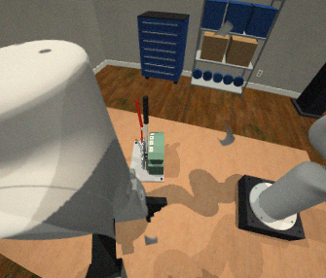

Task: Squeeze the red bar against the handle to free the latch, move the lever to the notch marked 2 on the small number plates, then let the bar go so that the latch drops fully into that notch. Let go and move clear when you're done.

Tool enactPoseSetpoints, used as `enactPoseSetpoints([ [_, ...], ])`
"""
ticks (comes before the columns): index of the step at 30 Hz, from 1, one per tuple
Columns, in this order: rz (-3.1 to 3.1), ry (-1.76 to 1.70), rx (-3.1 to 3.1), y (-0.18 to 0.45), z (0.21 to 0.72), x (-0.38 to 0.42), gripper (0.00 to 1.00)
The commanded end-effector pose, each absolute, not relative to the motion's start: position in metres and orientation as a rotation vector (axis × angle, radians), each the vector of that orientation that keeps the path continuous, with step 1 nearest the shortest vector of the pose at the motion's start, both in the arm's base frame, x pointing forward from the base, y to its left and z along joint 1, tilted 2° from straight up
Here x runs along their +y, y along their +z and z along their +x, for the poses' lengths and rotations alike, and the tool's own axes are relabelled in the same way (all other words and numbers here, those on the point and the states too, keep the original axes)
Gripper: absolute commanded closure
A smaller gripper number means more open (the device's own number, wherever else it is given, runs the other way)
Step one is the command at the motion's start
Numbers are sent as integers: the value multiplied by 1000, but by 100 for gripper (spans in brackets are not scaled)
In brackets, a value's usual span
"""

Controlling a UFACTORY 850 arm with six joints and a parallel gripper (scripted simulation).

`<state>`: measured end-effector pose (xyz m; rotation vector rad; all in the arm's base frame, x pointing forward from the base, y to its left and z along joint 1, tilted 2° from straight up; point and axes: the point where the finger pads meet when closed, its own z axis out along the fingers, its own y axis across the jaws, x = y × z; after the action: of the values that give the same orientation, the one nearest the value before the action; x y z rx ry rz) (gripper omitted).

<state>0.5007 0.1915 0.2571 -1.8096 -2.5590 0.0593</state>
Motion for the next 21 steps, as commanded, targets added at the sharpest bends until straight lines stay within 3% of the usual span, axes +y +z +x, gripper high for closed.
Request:
enactPoseSetpoints([
  [1, -1810, 57, -2560, 258, 501, 192, 0],
  [18, -1811, 56, -2560, 258, 502, 191, 0],
  [21, -1828, 50, -2549, 264, 522, 160, 0],
])
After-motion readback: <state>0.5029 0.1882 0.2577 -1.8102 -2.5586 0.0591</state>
